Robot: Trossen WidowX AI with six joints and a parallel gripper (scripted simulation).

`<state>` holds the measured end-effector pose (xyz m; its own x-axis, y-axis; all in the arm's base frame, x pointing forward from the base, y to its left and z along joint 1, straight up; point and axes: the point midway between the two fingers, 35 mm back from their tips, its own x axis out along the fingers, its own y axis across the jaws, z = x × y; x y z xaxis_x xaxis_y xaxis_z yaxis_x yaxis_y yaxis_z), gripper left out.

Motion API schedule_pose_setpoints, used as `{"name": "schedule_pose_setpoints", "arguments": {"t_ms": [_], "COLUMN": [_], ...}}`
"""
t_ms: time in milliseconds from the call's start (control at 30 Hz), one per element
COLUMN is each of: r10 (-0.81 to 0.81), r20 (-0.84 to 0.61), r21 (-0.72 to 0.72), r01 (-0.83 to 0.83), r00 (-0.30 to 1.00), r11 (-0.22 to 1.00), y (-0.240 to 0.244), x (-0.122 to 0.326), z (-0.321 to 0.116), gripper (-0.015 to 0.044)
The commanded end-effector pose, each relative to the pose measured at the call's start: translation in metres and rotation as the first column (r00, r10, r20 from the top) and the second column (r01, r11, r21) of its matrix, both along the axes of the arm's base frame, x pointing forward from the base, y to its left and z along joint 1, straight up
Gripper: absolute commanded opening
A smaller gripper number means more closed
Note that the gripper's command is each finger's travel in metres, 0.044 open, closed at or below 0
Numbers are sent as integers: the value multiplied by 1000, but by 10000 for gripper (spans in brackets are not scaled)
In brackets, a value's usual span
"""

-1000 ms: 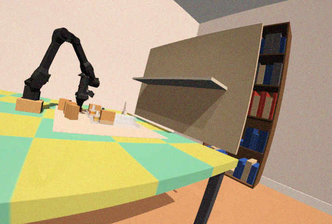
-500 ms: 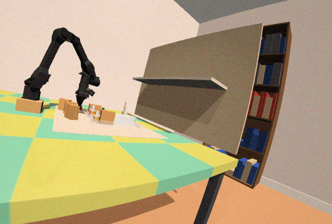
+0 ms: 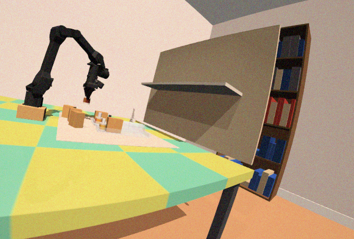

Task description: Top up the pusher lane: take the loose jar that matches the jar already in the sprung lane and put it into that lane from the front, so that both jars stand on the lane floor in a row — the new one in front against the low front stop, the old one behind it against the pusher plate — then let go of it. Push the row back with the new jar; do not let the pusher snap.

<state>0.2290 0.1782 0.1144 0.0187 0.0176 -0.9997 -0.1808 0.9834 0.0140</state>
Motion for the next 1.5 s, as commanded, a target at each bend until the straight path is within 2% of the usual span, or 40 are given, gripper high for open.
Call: {"name": "schedule_pose_setpoints", "arguments": {"t_ms": [0,867,1467], "r10": [-4,-55,-56], "r20": [0,3,3], "r21": [5,-3,-4], "r01": [4,55,56], "r00": [1000,998,998], "r11": [1000,998,998], "y": [0,-109,-112], "x": [-2,44,45], "z": [8,-45,-70], "gripper": [0,0,0]}}
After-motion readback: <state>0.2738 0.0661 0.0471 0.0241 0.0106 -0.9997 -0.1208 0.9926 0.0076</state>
